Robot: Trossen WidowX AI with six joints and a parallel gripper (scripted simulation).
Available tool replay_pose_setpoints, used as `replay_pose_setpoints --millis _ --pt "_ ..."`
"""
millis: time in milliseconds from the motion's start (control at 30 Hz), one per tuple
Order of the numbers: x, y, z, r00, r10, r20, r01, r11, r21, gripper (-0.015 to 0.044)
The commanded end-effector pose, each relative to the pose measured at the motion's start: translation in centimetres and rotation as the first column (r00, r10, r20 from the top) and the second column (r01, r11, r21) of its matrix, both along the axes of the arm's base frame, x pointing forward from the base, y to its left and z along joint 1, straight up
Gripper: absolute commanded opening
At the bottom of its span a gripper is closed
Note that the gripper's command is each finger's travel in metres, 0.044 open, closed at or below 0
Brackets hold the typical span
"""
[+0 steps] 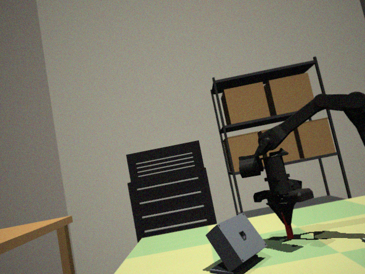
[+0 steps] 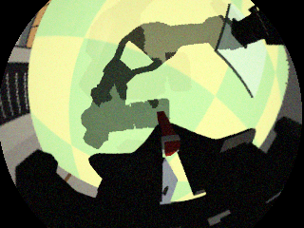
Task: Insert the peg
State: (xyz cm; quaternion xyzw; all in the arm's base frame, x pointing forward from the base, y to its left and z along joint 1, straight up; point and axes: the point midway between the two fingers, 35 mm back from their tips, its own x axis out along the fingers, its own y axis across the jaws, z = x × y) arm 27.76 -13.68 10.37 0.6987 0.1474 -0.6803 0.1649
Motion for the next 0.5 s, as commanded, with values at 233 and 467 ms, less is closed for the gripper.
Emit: replay_pose_setpoints --millis 233,467 --pt "0.1 0.0 3.5 1.000 0.001 0.000 -0.001 1.000 -0.003 0.0000" --pt "0.0 0.1 5.0 1.000 0.007 -0.001 -0.007 1.000 -0.006 0.0000"
